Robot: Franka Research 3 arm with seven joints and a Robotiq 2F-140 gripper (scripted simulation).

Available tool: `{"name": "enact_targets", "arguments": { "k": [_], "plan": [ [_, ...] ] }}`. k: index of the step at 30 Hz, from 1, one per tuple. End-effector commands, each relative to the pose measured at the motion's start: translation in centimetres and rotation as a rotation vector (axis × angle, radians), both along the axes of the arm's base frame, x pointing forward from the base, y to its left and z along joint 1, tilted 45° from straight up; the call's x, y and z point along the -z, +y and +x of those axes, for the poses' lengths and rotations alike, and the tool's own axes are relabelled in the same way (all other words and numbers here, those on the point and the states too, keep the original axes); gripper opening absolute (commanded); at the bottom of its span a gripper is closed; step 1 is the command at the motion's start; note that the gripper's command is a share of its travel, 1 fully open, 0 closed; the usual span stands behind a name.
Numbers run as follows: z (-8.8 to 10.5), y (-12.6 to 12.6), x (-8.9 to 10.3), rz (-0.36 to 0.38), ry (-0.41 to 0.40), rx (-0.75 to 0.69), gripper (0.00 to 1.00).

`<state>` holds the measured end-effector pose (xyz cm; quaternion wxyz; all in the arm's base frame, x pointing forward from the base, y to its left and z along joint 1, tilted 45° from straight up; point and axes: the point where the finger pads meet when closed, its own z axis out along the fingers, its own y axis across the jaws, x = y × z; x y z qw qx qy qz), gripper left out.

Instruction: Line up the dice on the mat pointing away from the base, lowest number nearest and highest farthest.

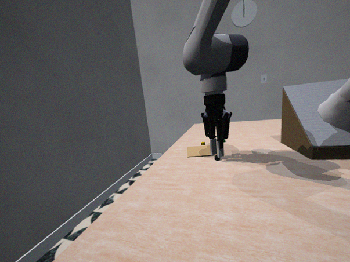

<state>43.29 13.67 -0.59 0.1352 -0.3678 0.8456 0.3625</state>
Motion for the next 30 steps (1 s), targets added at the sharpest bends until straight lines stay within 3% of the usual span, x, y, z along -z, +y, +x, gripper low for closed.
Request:
{"name": "enact_targets", "arguments": {
  "k": [1, 30],
  "plan": [
    [0.11, 0.30, 0.27, -0.002, -0.009, -0.006, 0.19],
    [0.06, 1.17, 1.12, -0.002, -0.009, -0.006, 0.19]
  ]
}}
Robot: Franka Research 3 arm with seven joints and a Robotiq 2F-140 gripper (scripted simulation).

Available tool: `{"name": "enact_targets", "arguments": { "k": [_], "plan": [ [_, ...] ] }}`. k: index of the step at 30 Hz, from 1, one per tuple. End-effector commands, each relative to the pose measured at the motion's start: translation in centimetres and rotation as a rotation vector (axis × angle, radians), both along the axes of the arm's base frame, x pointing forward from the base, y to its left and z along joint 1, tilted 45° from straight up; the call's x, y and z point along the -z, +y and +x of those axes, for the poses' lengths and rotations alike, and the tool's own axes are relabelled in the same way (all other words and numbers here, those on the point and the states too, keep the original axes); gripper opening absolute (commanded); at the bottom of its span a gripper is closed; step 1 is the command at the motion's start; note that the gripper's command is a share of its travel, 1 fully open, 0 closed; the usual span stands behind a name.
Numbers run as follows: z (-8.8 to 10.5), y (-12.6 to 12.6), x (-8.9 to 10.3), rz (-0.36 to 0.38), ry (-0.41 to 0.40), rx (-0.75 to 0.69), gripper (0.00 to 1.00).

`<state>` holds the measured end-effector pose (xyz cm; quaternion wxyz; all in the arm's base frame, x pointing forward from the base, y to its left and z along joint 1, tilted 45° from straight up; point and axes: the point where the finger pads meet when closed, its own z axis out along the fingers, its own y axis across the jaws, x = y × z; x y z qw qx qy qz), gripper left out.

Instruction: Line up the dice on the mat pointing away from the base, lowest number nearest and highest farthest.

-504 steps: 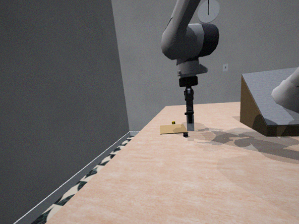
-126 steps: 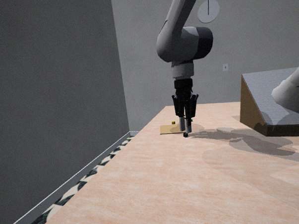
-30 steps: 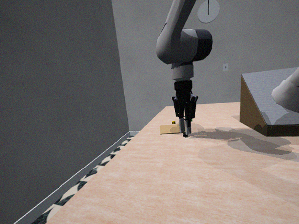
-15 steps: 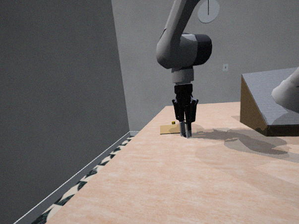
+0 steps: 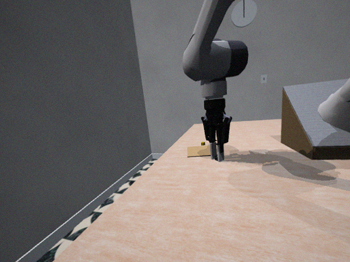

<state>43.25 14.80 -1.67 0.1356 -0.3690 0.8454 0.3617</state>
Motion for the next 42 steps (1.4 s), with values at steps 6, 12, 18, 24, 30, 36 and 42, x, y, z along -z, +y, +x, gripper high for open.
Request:
{"name": "enact_targets", "arguments": {
  "k": [6, 12, 18, 24, 30, 36, 42],
  "plan": [
    [0.10, 0.04, 0.05, -0.001, -0.007, -0.005, 0.19],
    [0.10, 0.04, 0.05, -0.001, -0.007, -0.005, 0.19],
    [0.10, 0.04, 0.05, -0.001, -0.007, -0.005, 0.19],
    [0.10, 0.04, 0.05, -0.001, -0.007, -0.005, 0.19],
    [0.10, 0.04, 0.05, -0.001, -0.007, -0.005, 0.07],
    [0.10, 0.04, 0.05, -0.001, -0.007, -0.005, 0.07],
    [0.10, 0.04, 0.05, -0.001, -0.007, -0.005, 0.07]
  ]
}}
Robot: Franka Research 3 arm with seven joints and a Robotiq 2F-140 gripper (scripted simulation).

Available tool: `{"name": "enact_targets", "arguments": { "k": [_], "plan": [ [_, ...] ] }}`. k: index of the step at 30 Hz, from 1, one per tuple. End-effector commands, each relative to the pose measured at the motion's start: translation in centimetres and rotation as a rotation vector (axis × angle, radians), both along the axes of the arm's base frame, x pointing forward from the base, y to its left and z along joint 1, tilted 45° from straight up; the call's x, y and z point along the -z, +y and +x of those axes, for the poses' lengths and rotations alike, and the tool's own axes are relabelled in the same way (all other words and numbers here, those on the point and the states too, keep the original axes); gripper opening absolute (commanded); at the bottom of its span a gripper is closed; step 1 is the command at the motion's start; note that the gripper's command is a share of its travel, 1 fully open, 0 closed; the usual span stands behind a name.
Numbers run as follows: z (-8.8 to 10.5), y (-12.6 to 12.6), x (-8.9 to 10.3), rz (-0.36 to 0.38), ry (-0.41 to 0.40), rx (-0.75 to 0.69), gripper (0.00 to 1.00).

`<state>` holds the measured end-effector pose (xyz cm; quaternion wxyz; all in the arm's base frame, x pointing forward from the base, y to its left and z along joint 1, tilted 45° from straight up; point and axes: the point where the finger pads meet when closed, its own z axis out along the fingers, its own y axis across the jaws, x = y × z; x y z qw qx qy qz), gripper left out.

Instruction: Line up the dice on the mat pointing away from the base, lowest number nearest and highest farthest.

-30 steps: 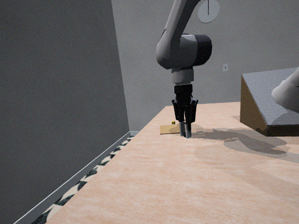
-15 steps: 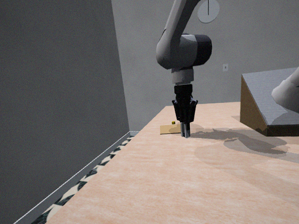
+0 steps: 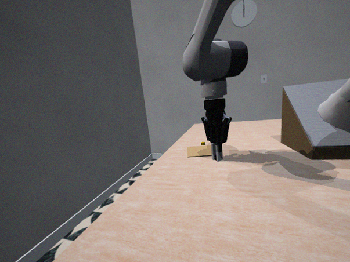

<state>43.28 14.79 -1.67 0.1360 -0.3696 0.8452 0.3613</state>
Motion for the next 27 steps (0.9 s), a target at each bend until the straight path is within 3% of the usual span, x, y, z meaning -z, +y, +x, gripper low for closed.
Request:
{"name": "enact_targets", "arguments": {
  "k": [1, 19, 27],
  "plan": [
    [0.1, 0.1, 0.0, 0.000, -0.005, -0.004, 0.07],
    [0.1, 0.0, -0.1, 0.000, -0.005, -0.004, 0.07],
    [0.2, -2.7, -2.7, 0.000, -0.005, -0.004, 0.07]
  ]
}}
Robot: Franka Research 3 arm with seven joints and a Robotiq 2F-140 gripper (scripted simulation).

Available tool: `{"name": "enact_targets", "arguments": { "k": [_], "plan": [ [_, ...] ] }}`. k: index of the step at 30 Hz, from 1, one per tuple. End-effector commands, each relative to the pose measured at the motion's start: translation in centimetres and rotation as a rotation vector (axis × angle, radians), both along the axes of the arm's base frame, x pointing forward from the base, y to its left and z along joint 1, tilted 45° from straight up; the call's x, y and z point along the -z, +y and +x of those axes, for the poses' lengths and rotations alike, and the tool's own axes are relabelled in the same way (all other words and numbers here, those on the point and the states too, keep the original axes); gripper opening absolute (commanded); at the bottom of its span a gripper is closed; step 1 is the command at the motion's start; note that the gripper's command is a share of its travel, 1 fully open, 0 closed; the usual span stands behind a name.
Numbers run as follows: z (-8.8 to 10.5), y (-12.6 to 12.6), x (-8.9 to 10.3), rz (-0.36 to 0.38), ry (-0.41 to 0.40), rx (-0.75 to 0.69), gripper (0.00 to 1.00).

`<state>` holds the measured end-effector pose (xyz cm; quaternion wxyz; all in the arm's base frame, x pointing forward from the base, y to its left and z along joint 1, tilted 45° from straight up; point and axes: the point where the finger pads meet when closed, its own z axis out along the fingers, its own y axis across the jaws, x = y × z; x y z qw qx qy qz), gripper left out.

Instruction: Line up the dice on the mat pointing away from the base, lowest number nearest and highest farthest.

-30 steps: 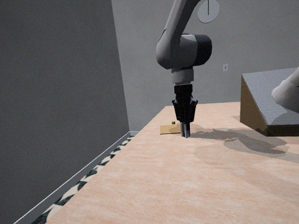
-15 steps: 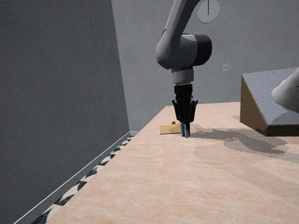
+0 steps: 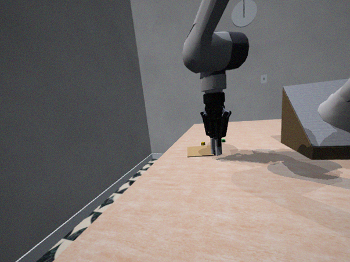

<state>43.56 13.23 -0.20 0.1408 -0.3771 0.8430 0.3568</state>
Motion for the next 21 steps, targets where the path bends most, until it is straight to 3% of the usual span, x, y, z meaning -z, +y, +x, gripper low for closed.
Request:
{"name": "enact_targets", "arguments": {
  "k": [1, 11, 21],
  "plan": [
    [0.0, -1.7, -1.7, 0.004, 0.012, 0.006, 0.07],
    [0.1, -5.2, -5.2, 0.004, 0.012, 0.006, 0.07],
    [0.1, -5.5, -5.5, 0.004, 0.012, 0.006, 0.07]
  ]
}}
